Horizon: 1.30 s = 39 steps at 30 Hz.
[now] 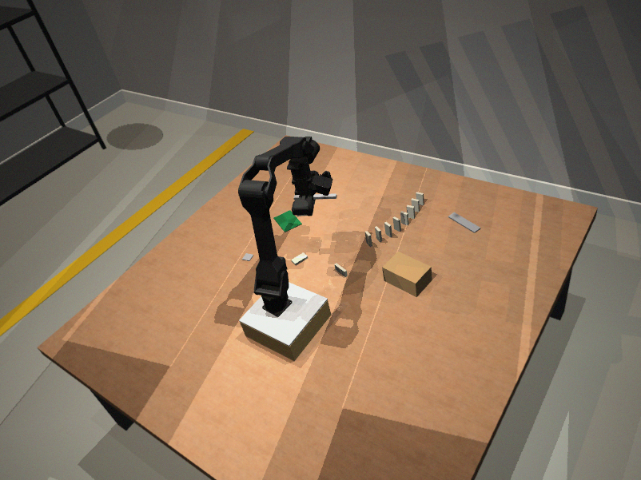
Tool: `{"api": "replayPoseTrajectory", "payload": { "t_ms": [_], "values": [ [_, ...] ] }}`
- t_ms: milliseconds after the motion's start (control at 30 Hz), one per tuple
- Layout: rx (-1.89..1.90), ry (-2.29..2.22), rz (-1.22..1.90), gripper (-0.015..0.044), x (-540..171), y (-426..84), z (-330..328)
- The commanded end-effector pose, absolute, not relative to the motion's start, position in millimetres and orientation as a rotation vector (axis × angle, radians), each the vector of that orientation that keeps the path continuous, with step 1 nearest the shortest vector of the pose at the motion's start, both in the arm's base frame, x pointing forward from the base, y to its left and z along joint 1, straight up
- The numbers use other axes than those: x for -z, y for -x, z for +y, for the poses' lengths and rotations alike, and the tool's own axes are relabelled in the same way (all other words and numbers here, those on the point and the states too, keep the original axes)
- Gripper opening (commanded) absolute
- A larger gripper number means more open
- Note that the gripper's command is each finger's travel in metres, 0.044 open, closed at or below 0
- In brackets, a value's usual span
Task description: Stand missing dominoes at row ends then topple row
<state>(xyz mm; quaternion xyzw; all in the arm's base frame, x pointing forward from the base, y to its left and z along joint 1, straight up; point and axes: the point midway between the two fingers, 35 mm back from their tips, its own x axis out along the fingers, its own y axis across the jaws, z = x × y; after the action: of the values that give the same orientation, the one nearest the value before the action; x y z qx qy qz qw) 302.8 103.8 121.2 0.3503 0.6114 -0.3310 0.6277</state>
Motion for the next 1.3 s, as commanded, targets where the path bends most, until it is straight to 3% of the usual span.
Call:
{"api": "replayPoseTrajectory", "payload": {
  "t_ms": [0, 500, 1267],
  "values": [
    [0.762, -0.791, 1.406, 0.0107, -129, -301, 102],
    [0.353, -0.377, 1.507, 0.0107, -135, -405, 124],
    [0.264, -0.202, 1.294, 0.0107, -104, -440, 139]
  ]
}}
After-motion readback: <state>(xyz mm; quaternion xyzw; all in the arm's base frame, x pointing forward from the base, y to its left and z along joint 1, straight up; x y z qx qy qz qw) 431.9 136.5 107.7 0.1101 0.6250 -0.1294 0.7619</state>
